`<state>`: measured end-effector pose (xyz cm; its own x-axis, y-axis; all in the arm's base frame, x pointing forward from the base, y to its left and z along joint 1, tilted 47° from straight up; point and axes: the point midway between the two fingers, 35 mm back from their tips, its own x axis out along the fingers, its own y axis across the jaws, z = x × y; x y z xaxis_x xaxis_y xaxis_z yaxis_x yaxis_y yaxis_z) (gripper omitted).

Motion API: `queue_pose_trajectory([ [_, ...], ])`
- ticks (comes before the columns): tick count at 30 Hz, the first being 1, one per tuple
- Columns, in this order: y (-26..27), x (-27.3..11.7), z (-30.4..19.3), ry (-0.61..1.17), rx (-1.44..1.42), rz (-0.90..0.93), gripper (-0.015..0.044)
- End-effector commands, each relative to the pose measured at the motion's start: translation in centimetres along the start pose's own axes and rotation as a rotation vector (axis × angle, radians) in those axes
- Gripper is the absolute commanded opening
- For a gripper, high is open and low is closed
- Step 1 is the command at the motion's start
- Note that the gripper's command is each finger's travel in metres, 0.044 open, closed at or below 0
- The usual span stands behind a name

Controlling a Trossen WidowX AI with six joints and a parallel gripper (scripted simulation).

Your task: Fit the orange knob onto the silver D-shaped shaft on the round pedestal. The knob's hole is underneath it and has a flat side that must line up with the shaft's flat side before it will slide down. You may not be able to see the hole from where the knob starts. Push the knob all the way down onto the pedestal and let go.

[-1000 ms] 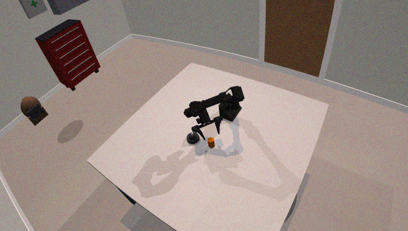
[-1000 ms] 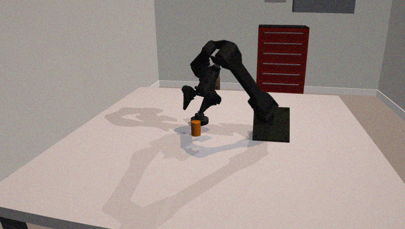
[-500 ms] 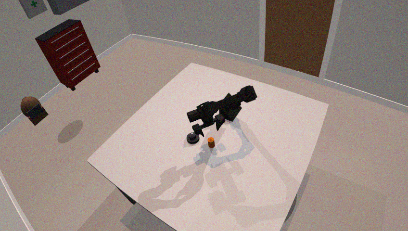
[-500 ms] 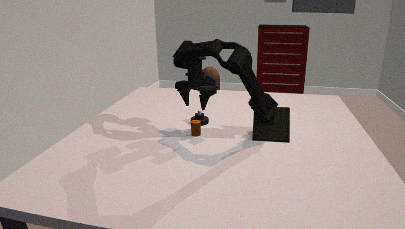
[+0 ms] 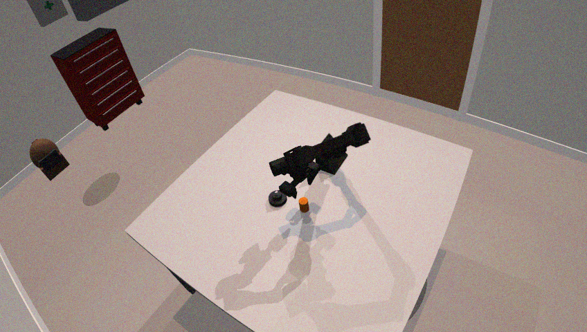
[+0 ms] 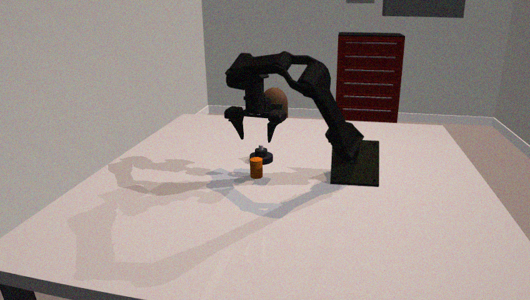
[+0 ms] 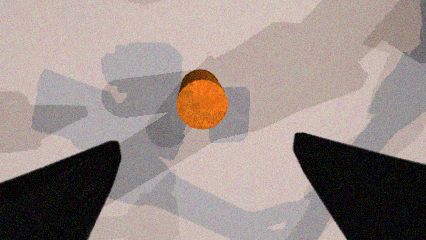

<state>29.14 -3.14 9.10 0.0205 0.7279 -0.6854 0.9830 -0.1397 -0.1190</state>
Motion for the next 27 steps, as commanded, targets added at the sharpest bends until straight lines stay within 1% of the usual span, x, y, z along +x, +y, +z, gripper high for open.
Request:
queue_pose_trajectory([
  [1, 0.0, 0.0, 0.0, -0.008, -0.372, 0.001, 0.0440],
  [15, 0.1, 0.2, 0.1, -0.008, -0.372, 0.001, 0.0440],
  [19, 0.1, 3.2, 0.1, -0.007, -0.372, 0.001, 0.0440],
  [23, 0.1, 3.5, 0.1, -0.007, -0.372, 0.001, 0.0440],
  [27, 0.1, 4.8, 0.1, -0.006, -0.372, 0.001, 0.0440],
])
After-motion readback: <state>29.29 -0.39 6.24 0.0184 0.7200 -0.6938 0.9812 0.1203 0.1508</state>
